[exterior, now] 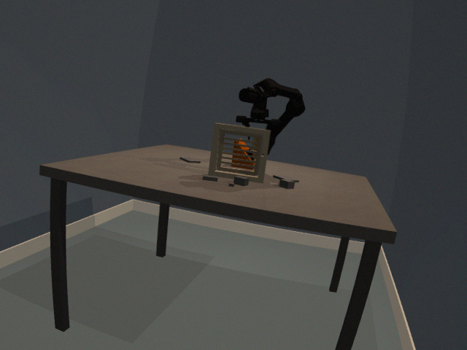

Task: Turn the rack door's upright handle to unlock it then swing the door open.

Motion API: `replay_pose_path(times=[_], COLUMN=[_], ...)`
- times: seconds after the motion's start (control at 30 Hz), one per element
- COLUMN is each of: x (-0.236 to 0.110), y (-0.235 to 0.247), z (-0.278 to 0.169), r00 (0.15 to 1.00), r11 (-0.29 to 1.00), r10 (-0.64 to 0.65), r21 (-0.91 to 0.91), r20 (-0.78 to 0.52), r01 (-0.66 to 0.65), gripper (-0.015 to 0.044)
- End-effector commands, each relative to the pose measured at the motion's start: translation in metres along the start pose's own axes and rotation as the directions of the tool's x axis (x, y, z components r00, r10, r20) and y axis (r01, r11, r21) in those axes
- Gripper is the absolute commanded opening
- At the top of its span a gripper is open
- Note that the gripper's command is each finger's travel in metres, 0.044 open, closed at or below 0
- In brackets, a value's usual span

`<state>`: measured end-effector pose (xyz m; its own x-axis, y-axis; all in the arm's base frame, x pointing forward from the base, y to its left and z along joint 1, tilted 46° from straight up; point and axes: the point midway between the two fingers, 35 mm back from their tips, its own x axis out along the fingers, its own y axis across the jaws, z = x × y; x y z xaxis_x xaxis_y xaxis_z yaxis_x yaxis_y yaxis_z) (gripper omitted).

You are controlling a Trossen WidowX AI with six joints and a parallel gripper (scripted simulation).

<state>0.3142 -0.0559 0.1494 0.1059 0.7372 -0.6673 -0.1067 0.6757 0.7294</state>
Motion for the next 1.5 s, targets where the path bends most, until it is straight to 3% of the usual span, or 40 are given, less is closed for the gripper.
replay_pose_path(times=[0.0,0.17,0.73,0.87,1.17,1.47], x=[0.0046,0.0046,0.0046,0.0046,0.0047,0.0048], y=[0.0,0.0,0.0,0.0,0.0005,0.001], z=[-0.0015,-0.0015,-0.0015,-0.0015,-0.0012,-0.0009], r00=[1.0,1.0,1.0,1.0,1.0,0.999], r11=[1.0,1.0,1.0,1.0,0.913,0.645], r10=[0.015,0.015,0.015,0.015,0.001,-0.015], r21=[0.004,0.004,0.004,-0.004,-0.407,-0.764], r20=[-0.012,-0.012,-0.012,-0.012,-0.023,-0.033], r01=[-0.015,-0.015,-0.015,-0.015,-0.01,-0.016], gripper=[0.0274,0.0142,0.0029,0.0028,0.0028,0.0028])
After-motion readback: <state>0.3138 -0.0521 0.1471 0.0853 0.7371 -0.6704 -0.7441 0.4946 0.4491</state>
